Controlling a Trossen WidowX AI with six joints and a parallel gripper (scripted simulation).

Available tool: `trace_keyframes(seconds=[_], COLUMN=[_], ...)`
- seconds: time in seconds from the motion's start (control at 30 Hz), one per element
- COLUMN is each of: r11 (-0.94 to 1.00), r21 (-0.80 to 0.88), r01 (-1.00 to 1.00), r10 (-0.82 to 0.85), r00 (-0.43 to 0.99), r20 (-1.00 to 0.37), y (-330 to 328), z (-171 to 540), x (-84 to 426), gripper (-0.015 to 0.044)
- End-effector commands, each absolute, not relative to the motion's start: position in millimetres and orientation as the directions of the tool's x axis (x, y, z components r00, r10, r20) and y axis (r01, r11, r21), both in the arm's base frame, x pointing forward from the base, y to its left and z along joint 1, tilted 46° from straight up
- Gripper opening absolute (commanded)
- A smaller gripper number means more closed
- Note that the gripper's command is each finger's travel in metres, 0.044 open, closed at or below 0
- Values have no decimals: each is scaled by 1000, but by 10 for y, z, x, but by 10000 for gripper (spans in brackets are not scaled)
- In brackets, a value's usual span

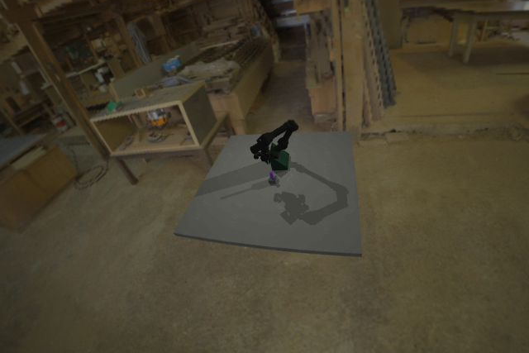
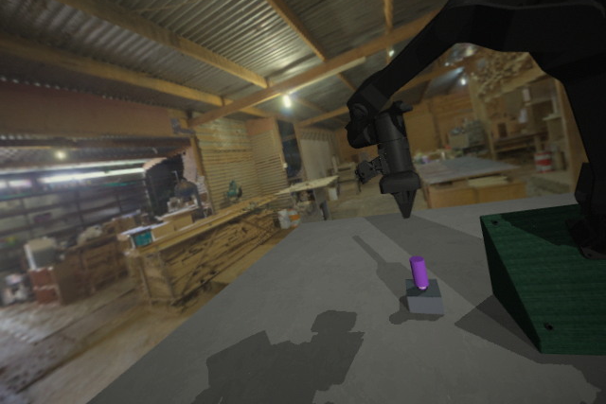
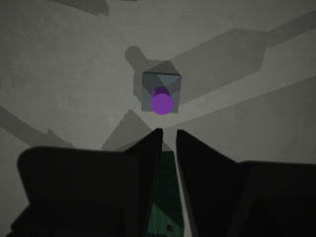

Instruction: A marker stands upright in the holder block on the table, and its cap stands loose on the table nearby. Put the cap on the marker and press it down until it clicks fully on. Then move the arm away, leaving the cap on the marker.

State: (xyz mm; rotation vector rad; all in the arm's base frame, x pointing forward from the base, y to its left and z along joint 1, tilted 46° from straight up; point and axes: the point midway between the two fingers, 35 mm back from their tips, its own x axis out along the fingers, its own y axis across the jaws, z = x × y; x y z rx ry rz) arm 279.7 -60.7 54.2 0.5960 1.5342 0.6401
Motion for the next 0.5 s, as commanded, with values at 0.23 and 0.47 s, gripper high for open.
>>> trace_keyframes(seconds=[0.23, 0.47], r11=[709, 709], r21=[705, 705], r01=[-13, -13], r10=[703, 703], r00=[-64, -64], r20=[-708, -708], y=[-619, -619], z=[552, 552], x=[2794, 2794], gripper=[315, 440])
